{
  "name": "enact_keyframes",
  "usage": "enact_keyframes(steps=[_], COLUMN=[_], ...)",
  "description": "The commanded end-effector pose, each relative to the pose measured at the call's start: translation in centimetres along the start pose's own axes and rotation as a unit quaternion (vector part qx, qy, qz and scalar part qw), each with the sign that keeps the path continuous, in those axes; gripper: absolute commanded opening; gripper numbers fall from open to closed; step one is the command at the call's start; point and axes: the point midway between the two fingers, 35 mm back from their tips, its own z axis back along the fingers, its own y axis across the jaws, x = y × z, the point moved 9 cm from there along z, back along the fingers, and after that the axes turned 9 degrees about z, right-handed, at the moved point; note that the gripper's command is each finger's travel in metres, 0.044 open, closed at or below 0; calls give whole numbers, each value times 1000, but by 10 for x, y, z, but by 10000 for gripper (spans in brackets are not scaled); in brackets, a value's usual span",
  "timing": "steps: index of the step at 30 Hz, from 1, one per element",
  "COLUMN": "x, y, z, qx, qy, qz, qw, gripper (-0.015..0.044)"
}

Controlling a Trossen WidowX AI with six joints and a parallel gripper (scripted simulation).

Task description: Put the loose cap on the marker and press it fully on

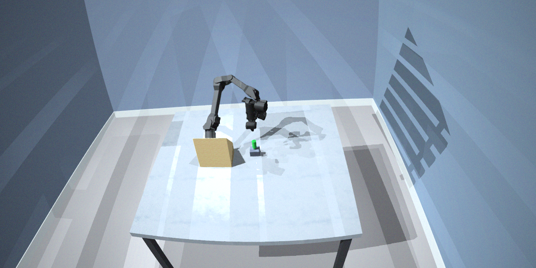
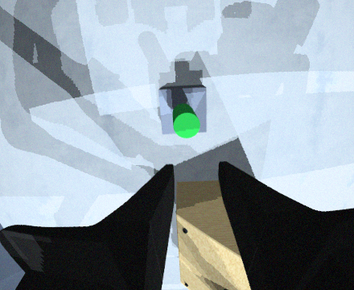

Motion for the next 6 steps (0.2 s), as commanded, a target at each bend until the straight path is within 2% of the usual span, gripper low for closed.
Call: enact_keyframes(steps=[1,6], x=[0,0], y=[0,0], z=[2,2], qx=[-3,-3], qy=[0,0], qz=[3,3], qw=[1000,1000], gripper=[236,367])
